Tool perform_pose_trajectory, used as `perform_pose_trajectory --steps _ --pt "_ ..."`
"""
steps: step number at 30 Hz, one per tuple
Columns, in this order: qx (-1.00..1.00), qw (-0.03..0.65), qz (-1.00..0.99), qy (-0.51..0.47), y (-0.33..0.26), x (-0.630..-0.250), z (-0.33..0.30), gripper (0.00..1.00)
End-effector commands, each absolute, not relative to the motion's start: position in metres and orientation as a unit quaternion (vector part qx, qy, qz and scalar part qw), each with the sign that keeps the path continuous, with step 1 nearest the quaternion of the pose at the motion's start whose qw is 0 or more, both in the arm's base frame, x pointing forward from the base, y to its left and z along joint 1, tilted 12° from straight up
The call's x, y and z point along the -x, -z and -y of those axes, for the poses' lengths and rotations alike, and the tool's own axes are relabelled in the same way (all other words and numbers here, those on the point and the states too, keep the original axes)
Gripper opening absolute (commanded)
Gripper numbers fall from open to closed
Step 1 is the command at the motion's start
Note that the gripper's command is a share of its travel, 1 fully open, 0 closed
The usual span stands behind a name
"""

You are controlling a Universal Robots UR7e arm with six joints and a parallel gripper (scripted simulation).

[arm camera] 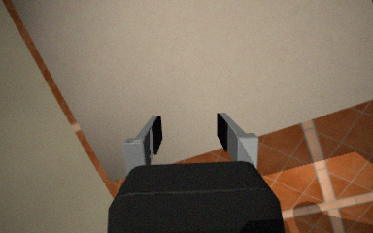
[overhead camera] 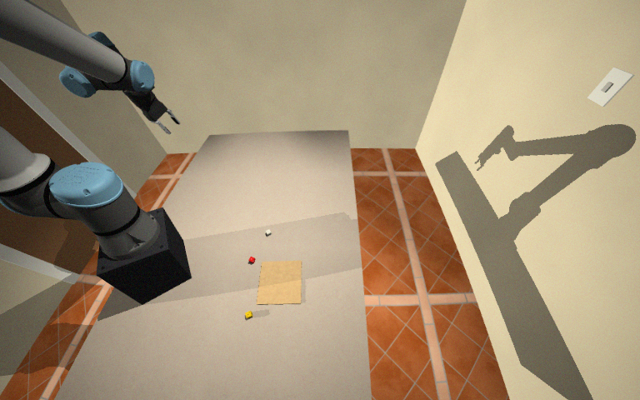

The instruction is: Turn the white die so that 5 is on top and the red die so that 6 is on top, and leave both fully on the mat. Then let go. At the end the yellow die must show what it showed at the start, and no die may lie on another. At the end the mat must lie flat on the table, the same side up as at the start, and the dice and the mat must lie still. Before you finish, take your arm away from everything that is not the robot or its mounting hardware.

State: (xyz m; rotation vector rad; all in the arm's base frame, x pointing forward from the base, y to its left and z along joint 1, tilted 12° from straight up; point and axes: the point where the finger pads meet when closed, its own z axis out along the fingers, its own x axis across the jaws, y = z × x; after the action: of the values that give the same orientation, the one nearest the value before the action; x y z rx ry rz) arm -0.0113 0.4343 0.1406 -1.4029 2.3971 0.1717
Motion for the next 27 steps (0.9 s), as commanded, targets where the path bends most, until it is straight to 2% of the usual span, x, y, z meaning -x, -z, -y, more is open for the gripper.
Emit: perform_pose_trajectory --steps 1,27 --pt "0.496 0.179 -0.848 -0.061 -0.1410 0.0114 -0.4346 1.00" --pt "0.494 0.178 -0.849 -0.061 -0.1406 0.0090 -0.4346 1.00"
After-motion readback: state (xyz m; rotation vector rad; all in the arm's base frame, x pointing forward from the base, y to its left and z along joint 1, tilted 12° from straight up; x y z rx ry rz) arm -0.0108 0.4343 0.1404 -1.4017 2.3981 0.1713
